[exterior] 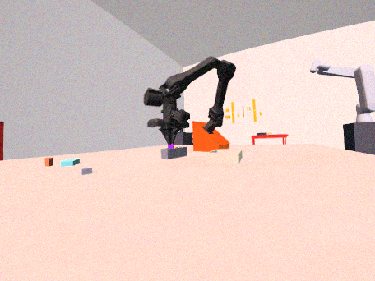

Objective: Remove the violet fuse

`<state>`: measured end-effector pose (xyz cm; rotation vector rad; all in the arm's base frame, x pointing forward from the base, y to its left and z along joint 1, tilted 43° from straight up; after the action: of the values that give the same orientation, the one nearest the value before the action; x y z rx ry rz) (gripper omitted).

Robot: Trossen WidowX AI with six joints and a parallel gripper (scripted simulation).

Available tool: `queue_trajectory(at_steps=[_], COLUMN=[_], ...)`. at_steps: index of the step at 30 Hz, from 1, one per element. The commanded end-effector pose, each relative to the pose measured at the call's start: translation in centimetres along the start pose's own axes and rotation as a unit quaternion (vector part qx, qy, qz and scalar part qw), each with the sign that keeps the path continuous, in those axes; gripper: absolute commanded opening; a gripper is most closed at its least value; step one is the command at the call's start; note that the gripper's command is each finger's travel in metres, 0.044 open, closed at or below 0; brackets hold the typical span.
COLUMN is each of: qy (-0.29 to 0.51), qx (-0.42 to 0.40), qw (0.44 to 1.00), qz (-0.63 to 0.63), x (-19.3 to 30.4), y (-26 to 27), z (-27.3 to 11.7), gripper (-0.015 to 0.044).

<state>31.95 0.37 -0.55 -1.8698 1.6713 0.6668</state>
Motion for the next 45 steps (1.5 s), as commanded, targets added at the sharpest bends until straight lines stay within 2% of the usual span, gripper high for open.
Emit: queue_trajectory(at_steps=[1,45], qy=[0.001,0.001], qx=[-0.001,-0.001], qw=[1.000,1.000], qz=[-0.003,-0.002], x=[0.0,0.0], y=[0.0,0.0], z=[-0.3,-2.9], gripper=[0.0000,0.0000])
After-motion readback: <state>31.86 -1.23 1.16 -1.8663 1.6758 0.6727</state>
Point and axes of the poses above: the point midway between the two fingers, 35 mm back from their tips, its own z axis out along the fingers, its own y axis across the jaws, x = y × z, the point moved 3 cm from there along -z, back along the fingers, and after that the axes turned 9 degrees about -z, right-handed, at the moved point
